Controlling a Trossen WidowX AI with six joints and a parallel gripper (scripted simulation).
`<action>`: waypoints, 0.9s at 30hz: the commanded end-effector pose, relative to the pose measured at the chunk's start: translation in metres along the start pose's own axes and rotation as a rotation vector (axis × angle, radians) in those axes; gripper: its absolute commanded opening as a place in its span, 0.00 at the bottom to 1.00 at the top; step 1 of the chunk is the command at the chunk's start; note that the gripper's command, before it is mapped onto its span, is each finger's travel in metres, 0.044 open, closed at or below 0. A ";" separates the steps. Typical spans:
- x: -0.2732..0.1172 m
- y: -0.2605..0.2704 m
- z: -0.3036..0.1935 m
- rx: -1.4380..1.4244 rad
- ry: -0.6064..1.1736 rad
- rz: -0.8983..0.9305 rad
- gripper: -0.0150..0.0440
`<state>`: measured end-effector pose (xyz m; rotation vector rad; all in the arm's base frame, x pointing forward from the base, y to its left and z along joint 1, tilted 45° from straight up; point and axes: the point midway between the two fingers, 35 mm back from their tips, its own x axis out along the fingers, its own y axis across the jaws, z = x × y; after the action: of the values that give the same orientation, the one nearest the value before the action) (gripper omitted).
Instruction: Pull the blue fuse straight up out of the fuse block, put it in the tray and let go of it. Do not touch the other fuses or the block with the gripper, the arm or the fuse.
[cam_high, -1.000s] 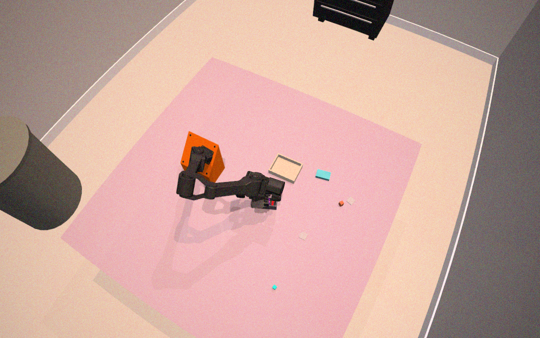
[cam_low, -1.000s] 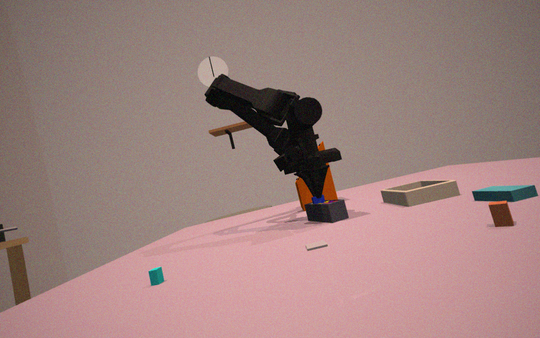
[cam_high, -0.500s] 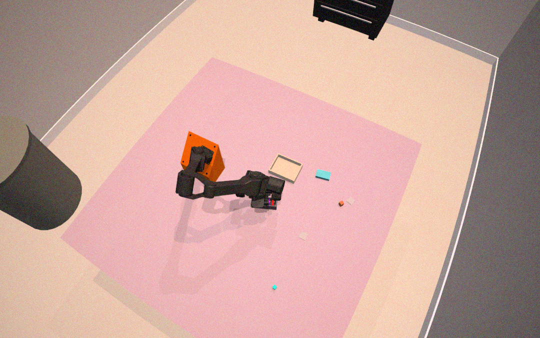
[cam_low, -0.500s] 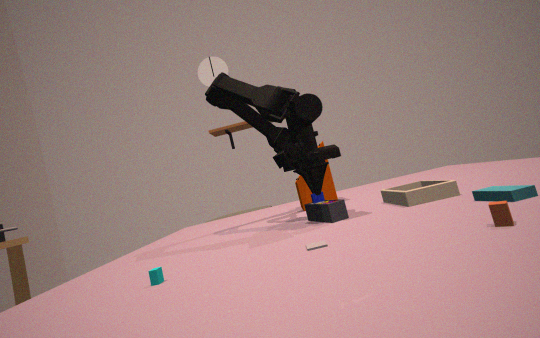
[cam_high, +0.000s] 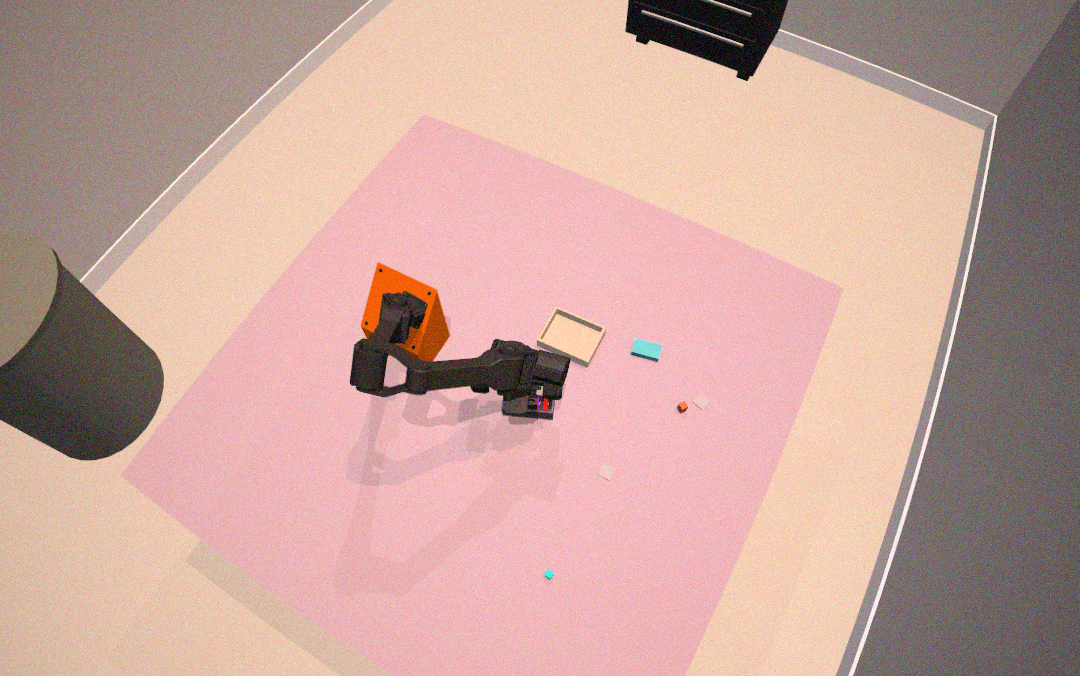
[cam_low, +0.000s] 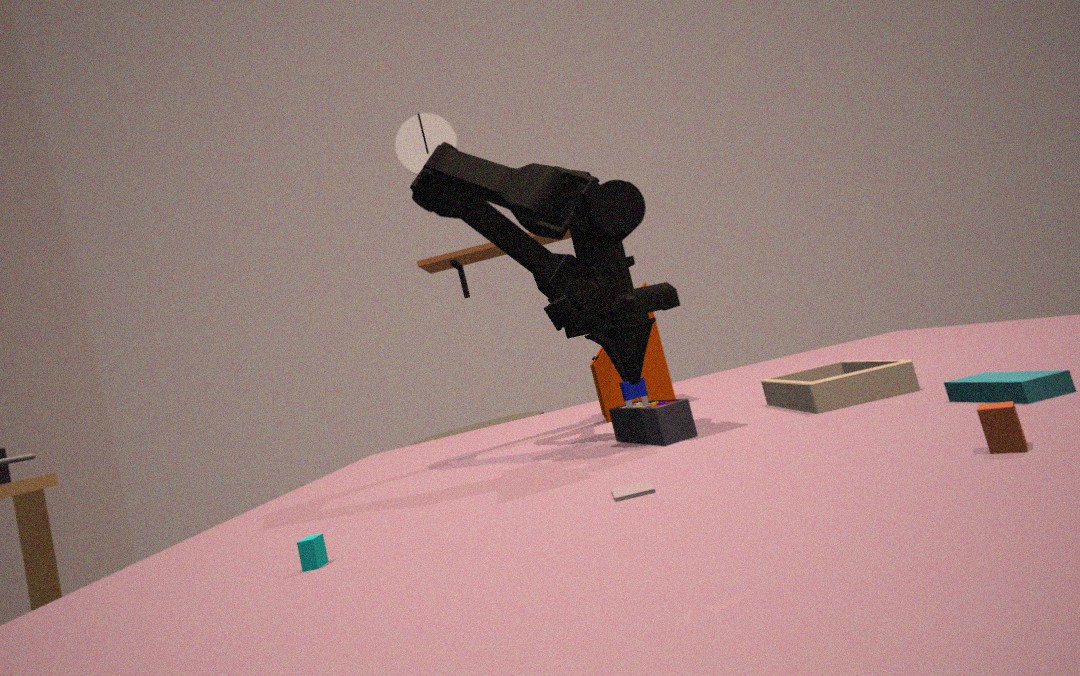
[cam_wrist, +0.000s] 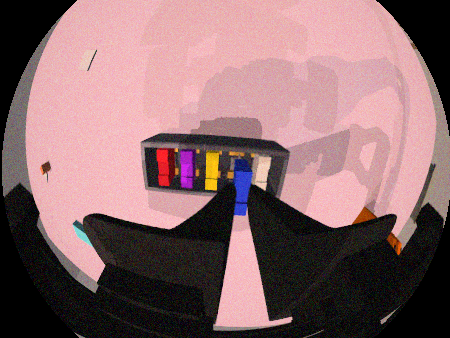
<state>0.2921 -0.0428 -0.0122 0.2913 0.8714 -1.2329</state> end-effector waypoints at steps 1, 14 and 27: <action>-0.003 0.001 0.000 0.005 0.002 0.002 0.25; -0.010 0.001 0.000 0.005 0.002 0.002 0.25; -0.030 0.001 0.000 0.004 0.003 0.002 0.25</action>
<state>0.2891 -0.0256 0.0050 0.2872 0.8746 -1.2337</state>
